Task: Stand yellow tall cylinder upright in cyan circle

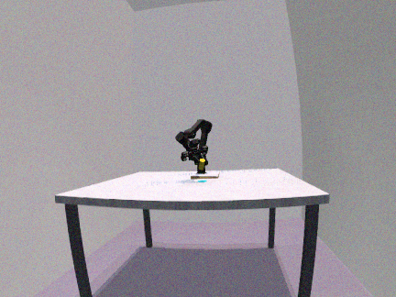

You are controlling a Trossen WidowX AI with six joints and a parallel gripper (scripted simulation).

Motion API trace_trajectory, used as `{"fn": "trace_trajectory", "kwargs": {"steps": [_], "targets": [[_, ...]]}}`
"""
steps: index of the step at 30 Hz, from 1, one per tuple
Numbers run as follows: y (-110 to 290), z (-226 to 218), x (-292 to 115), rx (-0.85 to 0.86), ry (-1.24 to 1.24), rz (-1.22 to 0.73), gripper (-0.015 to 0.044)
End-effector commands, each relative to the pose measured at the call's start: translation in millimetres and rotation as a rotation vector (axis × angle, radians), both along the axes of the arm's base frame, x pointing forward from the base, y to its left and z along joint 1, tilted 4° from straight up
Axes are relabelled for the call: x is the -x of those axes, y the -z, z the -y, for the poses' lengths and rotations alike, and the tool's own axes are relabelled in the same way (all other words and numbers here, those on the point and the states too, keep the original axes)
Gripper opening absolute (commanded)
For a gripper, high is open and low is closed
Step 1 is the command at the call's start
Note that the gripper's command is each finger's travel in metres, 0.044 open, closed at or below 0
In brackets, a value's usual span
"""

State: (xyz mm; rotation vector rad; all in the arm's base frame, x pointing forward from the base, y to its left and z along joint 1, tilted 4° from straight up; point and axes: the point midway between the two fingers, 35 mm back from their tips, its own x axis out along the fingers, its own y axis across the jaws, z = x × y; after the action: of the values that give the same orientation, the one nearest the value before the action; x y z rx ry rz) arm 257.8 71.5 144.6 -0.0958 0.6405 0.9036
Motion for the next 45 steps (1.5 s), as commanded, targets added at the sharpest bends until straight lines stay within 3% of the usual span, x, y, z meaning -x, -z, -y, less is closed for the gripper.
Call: {"fn": "trace_trajectory", "kwargs": {"steps": [1,45], "targets": [[-1.9,1.0,1.2,-0.022,-0.001,0.031,0.0105],[-8.2,14.2,15.4,-0.210,-0.009,0.256,0.0105]]}}
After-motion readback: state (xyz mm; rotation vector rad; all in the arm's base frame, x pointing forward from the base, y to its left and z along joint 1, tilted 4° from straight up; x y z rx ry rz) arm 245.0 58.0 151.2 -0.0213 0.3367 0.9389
